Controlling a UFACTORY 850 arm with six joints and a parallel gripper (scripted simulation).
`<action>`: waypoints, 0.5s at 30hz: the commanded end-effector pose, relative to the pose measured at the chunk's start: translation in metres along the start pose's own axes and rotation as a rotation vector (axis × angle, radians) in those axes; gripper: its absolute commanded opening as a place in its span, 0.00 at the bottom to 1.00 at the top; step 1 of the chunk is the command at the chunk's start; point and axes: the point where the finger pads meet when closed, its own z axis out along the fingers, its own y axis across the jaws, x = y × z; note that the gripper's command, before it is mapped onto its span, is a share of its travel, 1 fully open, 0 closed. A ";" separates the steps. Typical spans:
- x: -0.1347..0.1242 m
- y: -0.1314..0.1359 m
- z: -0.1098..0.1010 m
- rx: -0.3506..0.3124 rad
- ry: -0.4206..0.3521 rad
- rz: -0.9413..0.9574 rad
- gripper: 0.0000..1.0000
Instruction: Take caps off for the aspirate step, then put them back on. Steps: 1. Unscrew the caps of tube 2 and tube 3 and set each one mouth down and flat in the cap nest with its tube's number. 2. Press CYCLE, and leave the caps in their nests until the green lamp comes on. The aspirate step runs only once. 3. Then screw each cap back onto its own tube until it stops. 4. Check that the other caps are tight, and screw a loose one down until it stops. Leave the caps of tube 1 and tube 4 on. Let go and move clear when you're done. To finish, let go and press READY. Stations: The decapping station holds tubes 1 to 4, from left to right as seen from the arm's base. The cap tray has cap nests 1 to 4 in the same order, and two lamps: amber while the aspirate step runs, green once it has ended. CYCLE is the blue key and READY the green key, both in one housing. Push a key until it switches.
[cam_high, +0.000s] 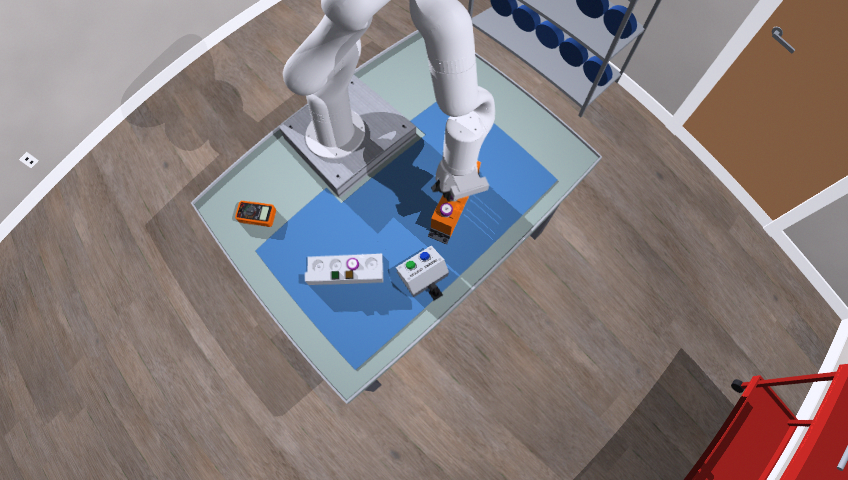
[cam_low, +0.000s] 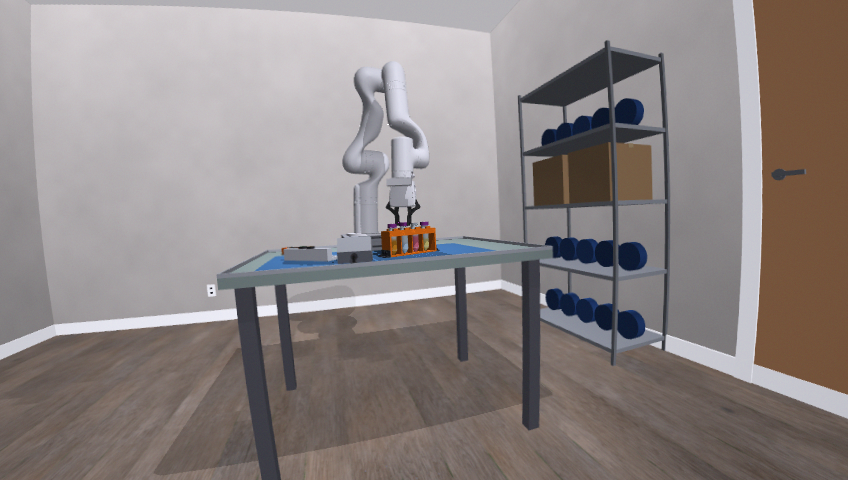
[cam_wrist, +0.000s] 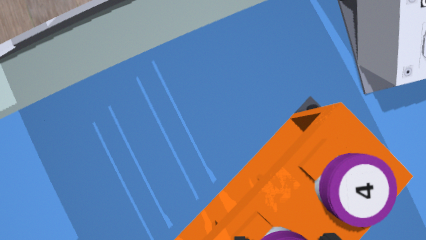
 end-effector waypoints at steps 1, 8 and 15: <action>0.000 0.000 0.000 0.031 -0.034 -0.009 0.46; 0.000 0.000 0.000 0.031 -0.034 -0.009 0.46; 0.000 0.000 0.000 0.027 -0.038 0.241 0.46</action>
